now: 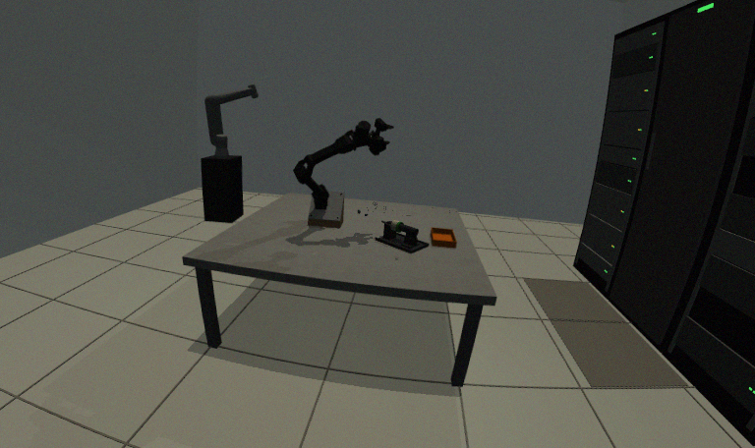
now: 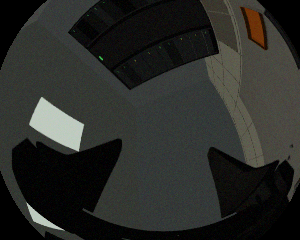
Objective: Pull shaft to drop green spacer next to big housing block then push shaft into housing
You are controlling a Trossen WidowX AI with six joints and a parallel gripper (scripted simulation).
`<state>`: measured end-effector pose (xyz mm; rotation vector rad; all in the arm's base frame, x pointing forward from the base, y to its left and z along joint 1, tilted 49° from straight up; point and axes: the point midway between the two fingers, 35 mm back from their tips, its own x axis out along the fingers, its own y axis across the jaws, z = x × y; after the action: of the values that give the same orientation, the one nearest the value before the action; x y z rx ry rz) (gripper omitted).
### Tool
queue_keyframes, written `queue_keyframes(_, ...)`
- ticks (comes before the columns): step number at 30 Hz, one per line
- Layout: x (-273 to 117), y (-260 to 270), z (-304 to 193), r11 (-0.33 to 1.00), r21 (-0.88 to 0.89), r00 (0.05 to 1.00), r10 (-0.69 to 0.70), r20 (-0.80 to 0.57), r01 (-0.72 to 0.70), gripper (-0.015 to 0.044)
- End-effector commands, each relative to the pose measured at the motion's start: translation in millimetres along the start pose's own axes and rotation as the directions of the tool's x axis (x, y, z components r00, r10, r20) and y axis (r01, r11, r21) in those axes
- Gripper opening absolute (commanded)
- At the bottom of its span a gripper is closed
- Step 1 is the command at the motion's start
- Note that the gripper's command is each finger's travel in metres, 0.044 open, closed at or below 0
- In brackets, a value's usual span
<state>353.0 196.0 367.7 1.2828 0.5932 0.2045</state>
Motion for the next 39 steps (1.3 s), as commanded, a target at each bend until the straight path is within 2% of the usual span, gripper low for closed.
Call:
queue_keyframes(1,23.1,-48.2,33.2,0.978,-0.036,0.972,-0.2,0.126,0.206,0.044)
queue_keyframes(7,36.2,-130.3,85.2,0.831,-0.065,0.805,-0.511,0.301,0.552,0.044)
queue_keyframes(14,13.9,-226.6,143.7,0.44,-0.063,0.421,-0.792,0.443,0.896,0.044)
queue_keyframes(19,-23.5,-282.7,180.0,0.042,-0.074,0.074,-0.869,0.489,0.996,0.044)
queue_keyframes(21,-43.5,-302.2,194.5,-0.144,-0.093,-0.079,-0.865,0.496,0.985,0.044)
queue_keyframes(23,-56.5,-313.1,203.2,-0.261,-0.111,-0.173,-0.85,0.497,0.959,0.044)
queue_keyframes(39,-54.9,-312.9,207.8,-0.275,-0.114,-0.184,-0.848,0.497,0.955,0.044)
